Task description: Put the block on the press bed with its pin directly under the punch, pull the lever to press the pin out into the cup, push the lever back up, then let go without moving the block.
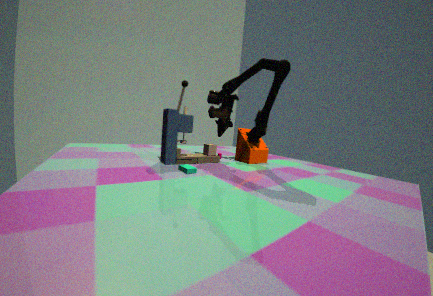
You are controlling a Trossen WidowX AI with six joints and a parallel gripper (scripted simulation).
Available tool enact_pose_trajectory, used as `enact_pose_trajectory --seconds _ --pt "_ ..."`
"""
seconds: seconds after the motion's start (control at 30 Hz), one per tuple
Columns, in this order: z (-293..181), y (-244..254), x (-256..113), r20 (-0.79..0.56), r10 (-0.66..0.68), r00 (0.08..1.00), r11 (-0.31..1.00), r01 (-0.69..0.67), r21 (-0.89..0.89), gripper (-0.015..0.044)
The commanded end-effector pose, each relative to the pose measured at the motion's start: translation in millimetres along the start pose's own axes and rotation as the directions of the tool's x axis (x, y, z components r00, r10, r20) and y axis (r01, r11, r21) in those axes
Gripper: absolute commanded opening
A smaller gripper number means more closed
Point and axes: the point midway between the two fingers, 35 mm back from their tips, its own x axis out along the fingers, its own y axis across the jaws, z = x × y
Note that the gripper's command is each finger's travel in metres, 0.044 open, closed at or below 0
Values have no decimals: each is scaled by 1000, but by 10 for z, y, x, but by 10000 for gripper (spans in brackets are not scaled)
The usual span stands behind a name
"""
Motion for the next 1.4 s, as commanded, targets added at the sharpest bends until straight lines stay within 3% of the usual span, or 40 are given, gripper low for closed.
enact_pose_trajectory --seconds 0.0,0.1,0.8,1.37 --pt "-56 23 190 158 209 965 705 -37 -708 30" --pt "-90 29 226 182 253 950 577 3 -817 30" --pt "-91 27 233 182 253 950 577 3 -817 30" --pt "-134 -46 660 182 256 949 577 1 -817 30"
